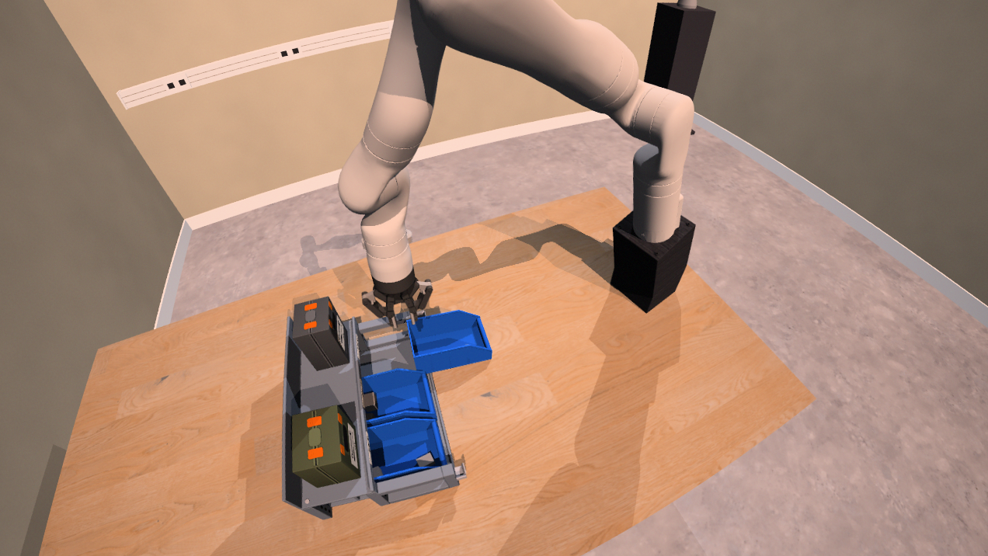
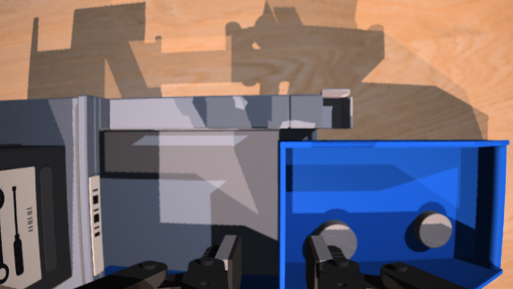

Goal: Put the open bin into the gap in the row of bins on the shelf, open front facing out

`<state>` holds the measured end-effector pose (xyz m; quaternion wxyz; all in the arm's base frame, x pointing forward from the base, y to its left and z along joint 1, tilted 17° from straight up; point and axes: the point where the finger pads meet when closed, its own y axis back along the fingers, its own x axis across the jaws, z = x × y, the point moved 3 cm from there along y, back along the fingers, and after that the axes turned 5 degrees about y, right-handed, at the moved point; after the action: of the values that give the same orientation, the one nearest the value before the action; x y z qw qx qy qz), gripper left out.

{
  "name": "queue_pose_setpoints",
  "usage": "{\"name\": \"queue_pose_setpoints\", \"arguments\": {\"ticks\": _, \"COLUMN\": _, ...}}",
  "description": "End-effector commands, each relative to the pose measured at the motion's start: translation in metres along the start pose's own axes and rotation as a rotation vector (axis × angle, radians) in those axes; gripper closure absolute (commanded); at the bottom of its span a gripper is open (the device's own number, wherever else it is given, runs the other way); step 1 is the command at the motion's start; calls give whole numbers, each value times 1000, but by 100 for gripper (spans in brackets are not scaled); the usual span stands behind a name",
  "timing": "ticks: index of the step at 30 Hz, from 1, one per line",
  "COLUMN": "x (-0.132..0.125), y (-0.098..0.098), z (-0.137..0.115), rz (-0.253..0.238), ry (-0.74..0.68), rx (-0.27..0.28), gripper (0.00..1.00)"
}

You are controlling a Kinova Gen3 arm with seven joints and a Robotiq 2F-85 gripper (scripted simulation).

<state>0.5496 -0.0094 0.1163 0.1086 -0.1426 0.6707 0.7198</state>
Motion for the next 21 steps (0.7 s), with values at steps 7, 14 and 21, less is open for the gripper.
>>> {"name": "queue_pose_setpoints", "arguments": {"ticks": 7, "x": -1, "y": 1, "z": 0, "rz": -2, "ry": 0, "rx": 0, "gripper": 61}}
{"name": "queue_pose_setpoints", "arguments": {"ticks": 14, "x": 47, "y": -5, "z": 4, "rz": 66, "ry": 0, "rx": -6, "gripper": 61}}
{"name": "queue_pose_setpoints", "arguments": {"ticks": 21, "x": 47, "y": -5, "z": 4, "rz": 66, "ry": 0, "rx": -6, "gripper": 61}}
